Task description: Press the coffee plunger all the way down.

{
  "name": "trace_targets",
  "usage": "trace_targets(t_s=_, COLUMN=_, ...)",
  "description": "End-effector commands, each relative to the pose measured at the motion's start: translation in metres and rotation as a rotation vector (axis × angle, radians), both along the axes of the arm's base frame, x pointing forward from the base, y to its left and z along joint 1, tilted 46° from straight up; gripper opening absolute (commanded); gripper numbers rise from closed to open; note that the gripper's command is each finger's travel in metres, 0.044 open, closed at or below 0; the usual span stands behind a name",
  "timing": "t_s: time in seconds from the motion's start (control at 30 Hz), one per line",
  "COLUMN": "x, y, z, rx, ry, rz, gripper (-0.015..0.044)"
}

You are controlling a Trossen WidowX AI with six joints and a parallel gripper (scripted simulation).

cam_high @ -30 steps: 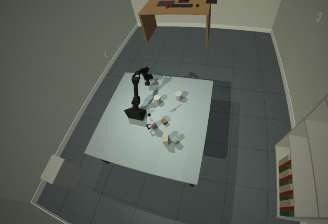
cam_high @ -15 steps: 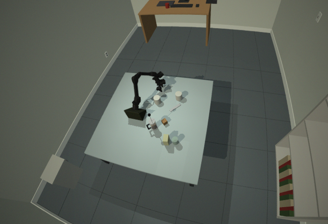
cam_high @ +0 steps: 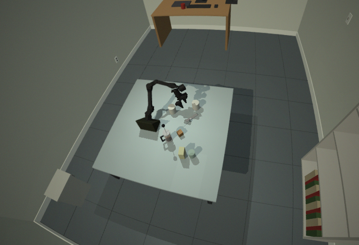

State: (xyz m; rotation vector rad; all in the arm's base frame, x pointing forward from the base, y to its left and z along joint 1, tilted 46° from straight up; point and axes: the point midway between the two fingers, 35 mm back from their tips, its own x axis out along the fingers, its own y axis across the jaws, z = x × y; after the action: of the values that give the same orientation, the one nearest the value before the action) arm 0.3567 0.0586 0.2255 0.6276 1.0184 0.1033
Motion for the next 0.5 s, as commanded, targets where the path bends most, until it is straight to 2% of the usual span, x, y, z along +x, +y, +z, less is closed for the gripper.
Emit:
trace_targets(t_s=0.0, x=0.006, y=-0.052, z=-0.017, rx=0.002, ry=0.016, rz=-0.062, gripper=0.0440)
trace_targets(t_s=0.23, x=-0.006, y=-0.156, z=-0.041, rx=0.037, ry=0.012, rz=-0.215, gripper=0.0440)
trace_targets(t_s=0.47, x=-0.048, y=-0.257, z=-0.064, rx=0.055, ry=-0.041, rz=-0.357, gripper=0.0440)
